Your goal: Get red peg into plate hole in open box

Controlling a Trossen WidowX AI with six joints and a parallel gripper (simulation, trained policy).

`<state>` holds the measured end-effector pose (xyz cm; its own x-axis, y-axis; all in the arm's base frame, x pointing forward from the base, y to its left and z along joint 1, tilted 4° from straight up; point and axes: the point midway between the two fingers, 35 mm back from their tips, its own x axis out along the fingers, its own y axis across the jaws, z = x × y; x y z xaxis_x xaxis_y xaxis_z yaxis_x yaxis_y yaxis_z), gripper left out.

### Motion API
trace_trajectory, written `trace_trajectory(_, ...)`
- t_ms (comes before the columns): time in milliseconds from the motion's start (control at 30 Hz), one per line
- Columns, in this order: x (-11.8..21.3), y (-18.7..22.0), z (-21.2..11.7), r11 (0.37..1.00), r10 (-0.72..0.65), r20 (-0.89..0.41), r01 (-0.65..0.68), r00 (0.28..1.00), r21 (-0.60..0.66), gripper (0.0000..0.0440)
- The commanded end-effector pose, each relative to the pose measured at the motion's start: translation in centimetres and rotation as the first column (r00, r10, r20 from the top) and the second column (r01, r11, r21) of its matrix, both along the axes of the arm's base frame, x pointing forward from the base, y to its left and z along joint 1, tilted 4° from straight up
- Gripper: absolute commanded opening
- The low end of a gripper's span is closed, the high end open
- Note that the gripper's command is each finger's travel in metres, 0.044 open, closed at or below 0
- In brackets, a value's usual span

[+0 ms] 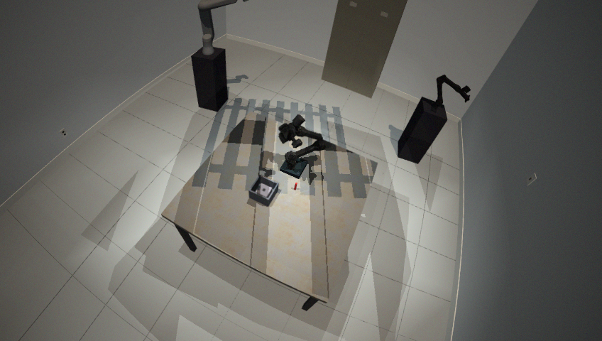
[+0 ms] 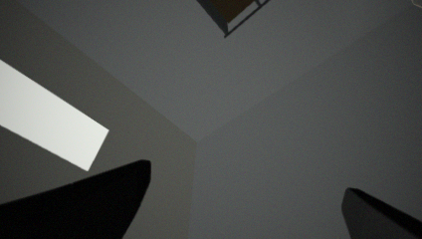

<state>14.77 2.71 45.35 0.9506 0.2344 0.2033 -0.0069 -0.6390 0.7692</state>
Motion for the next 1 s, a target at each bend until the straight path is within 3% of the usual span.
trace_trajectory(0,0.1,-0.1,0.1,1.0,0.0,0.001,0.0,1.0,0.003,0.042)
trace_trajectory(67,0.3,-0.5,0.1,1.0,-0.001,-0.002,0.001,1.0,0.026,0.044)
trace_trajectory(233,1.9,-2.4,-0.7,0.994,-0.013,-0.027,0.015,1.0,0.104,0.044)
trace_trajectory(467,5.5,-4.5,-4.8,0.986,-0.026,-0.181,0.056,0.983,0.16,0.044)
trace_trajectory(667,8.2,-4.2,-9.7,0.991,-0.015,-0.375,0.064,0.927,0.119,0.044)
trace_trajectory(967,9.7,-1.9,-16.5,0.999,0.006,-0.628,-0.025,0.778,-0.021,0.044)
